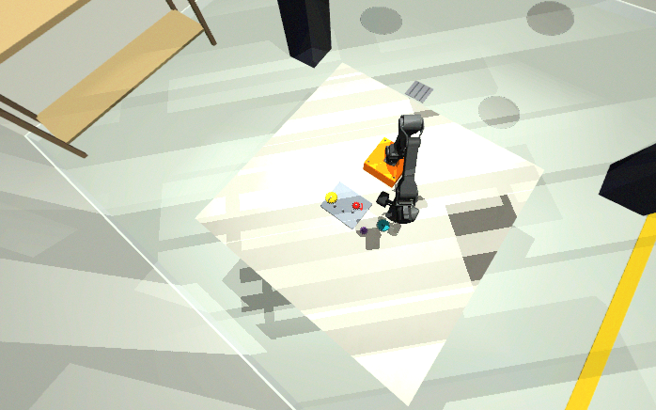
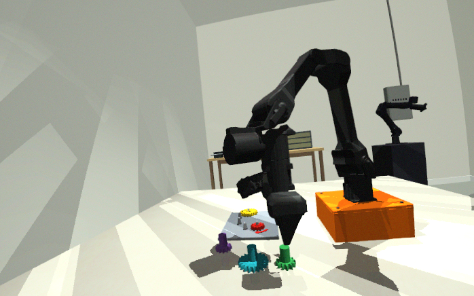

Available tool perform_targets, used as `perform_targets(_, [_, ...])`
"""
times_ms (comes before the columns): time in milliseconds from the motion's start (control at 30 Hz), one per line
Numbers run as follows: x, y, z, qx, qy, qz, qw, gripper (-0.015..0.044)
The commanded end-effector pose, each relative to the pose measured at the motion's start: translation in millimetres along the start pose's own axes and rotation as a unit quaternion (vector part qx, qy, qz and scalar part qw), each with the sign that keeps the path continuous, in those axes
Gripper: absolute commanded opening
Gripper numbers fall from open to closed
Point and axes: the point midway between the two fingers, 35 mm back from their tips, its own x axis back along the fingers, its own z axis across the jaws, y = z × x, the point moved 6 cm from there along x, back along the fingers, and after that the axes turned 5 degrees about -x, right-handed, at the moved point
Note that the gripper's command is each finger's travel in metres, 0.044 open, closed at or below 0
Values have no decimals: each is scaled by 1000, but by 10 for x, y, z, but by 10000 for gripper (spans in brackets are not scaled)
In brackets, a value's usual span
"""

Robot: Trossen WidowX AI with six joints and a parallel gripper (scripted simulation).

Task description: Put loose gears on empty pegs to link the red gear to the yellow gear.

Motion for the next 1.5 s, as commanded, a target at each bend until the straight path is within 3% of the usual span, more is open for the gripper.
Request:
perform_targets(0, [23, -10, 24, -4, -4, 4, 1000, 440])
perform_targets(1133, [-401, -21, 21, -4, -4, 4, 1000, 440])
perform_targets(1467, [-401, -21, 21, -4, -4, 4, 1000, 177])
